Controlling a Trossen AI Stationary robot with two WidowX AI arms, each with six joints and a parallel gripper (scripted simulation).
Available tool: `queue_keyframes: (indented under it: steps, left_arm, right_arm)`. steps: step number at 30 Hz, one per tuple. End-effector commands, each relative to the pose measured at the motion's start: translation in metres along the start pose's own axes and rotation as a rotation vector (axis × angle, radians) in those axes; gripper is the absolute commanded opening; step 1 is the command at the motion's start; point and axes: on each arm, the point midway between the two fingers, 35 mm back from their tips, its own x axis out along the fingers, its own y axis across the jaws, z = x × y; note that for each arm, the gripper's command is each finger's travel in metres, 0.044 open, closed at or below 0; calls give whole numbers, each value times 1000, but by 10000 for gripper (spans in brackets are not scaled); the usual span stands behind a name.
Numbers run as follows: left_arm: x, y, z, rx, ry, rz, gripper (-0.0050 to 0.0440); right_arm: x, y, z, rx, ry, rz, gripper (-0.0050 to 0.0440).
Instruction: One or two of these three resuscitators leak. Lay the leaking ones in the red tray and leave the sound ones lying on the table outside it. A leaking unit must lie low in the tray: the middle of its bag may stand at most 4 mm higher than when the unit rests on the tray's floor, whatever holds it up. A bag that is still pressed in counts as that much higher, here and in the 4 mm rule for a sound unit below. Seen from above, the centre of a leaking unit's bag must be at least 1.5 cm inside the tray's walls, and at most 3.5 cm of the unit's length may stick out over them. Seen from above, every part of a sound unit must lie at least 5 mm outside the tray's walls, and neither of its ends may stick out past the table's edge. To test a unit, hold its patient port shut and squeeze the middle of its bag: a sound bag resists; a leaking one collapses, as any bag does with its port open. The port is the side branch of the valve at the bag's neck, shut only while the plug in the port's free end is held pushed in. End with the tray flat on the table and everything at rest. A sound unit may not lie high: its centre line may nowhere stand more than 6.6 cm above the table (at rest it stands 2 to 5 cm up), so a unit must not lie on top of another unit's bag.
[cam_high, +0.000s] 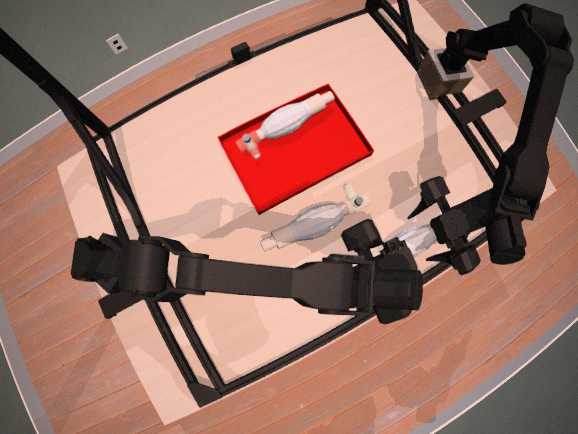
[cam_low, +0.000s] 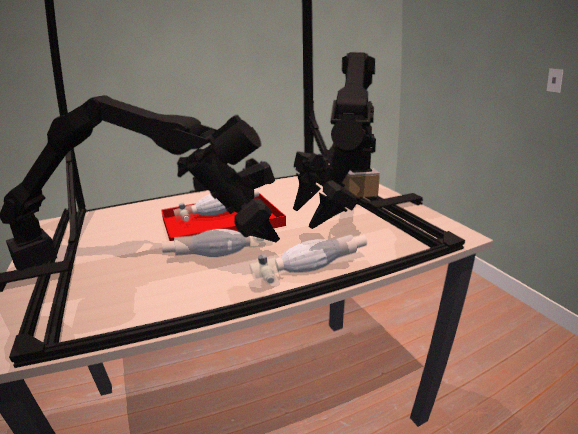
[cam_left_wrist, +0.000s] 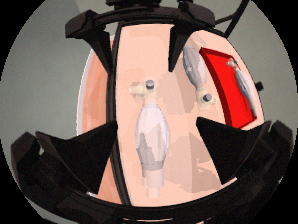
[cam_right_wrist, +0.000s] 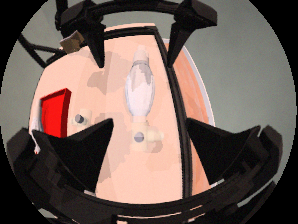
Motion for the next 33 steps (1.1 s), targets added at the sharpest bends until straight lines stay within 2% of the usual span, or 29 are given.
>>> queue_keyframes:
  steps: [1, 14, 15, 33]
  left_arm:
    - [0, 4, 3, 4, -1, 3, 440]
    - [0, 4, 3, 4, -1, 3, 440]
    - [50, 5, -31, 1, 2, -2, 440]
    - [49, 5, -30, -1, 3, -4, 440]
  right_arm:
    - [6, 0, -6, 4, 9, 4, 409]
    - [6, 0, -6, 4, 9, 4, 409]
    - [45, -1, -37, 3, 0, -1, 409]
    - [45, -1, -37, 9, 19, 5, 409]
